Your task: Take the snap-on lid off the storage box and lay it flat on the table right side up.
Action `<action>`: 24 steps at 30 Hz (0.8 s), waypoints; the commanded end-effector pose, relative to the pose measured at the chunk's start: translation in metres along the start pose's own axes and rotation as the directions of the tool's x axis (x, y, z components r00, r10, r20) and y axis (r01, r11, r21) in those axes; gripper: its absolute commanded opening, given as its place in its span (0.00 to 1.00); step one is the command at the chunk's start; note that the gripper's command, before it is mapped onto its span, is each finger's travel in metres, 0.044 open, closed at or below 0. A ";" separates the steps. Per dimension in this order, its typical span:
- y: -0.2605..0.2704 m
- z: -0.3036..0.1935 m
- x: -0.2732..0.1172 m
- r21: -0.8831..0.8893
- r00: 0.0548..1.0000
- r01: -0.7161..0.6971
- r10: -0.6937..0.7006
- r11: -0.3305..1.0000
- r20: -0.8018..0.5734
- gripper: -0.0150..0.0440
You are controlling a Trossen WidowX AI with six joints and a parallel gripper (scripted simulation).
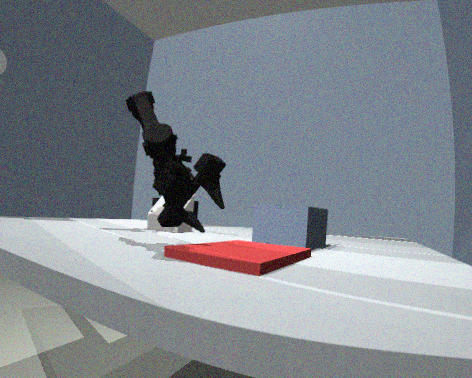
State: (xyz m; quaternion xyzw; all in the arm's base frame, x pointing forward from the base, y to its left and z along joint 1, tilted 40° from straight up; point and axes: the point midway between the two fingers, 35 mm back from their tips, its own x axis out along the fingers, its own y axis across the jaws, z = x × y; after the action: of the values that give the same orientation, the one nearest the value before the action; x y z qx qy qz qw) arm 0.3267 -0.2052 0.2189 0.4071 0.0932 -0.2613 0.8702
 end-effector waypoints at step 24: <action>-0.034 -0.001 -0.040 -0.005 1.000 0.004 -0.004 1.000 -0.003 1.00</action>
State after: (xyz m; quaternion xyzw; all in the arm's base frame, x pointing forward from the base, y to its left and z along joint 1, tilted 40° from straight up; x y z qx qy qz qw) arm 0.2809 -0.2082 0.2121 0.4060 0.0949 -0.2629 0.8701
